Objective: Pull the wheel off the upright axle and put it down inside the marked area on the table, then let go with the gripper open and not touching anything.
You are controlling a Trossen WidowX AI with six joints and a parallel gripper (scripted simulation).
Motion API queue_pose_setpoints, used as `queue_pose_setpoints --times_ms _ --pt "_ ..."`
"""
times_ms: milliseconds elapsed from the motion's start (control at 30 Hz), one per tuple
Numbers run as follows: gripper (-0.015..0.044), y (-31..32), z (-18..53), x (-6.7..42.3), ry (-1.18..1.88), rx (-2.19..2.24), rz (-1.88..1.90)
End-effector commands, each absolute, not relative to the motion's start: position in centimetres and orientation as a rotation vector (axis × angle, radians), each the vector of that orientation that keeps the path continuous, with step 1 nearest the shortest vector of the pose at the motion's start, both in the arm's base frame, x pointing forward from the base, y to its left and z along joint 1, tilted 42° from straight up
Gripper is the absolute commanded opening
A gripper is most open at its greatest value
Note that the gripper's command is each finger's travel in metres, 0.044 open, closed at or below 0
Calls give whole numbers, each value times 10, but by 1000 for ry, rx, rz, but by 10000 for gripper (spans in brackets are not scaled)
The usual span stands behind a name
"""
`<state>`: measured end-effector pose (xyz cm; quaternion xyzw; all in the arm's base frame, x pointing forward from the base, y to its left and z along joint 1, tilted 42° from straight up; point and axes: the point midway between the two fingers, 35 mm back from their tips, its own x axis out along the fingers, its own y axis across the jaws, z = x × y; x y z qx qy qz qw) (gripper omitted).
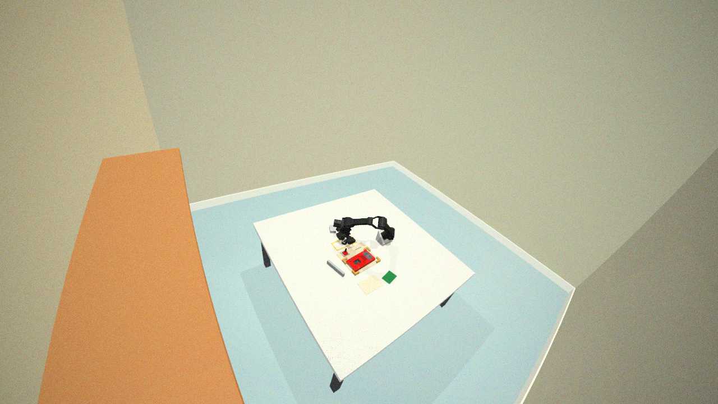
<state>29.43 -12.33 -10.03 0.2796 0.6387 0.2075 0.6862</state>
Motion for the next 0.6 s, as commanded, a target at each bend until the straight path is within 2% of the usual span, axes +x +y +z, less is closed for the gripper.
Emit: queue_pose_setpoints --times_ms 0,167,200,400,533,567 --pt "157 -123 -100 294 1431 625 466" --pt "289 -125 -98 294 1431 625 466" --pt "300 -128 -95 294 1430 626 465" --pt "300 -161 -57 288 1427 631 458" --pt "300 -163 -55 288 1426 632 458" --pt "326 -158 -60 286 1426 642 455"
